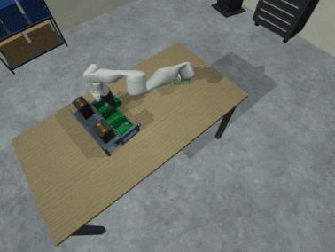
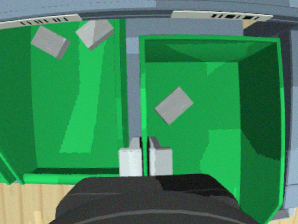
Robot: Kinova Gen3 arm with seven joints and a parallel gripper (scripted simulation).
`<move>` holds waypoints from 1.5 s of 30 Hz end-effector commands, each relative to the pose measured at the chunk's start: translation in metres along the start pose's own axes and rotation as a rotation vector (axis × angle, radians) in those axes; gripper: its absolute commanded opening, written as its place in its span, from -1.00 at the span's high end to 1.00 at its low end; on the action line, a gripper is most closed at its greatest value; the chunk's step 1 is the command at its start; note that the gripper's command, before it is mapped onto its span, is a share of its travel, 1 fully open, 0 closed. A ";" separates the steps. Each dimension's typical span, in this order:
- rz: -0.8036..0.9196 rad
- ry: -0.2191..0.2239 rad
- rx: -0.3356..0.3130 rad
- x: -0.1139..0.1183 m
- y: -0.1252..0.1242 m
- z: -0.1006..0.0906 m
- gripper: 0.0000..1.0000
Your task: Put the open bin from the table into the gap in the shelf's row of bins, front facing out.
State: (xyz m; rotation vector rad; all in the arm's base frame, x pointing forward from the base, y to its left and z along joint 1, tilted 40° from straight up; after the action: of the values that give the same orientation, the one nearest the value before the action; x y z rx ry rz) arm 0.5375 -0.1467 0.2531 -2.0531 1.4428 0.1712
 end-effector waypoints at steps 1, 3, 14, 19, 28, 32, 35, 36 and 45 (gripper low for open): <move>0.007 -0.006 0.006 -0.001 0.000 0.001 1.00; 0.008 -0.007 0.008 -0.002 0.001 0.001 1.00; 0.008 -0.005 0.024 -0.002 0.003 0.003 1.00; 0.007 -0.003 0.030 -0.002 0.003 0.002 1.00; 0.005 -0.001 0.033 -0.001 0.003 0.002 1.00; 0.002 0.001 0.034 -0.001 0.003 0.002 1.00; 0.000 0.003 0.035 -0.001 0.003 0.002 1.00; -0.001 0.004 0.035 0.000 0.003 0.002 1.00; -0.003 0.006 0.036 0.000 0.003 0.001 1.00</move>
State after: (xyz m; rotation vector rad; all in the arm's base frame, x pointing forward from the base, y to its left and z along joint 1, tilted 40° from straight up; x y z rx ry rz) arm 0.5346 -0.1452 0.2496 -2.0295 1.4411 0.1510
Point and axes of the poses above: the point where the finger pads meet when closed, its own z axis out along the fingers, its own x axis across the jaws, y = z × x, the point moved 9 cm from there along -z, back along the fingers, and after that the axes turned 7 degrees about -z, right-handed, at the moved point
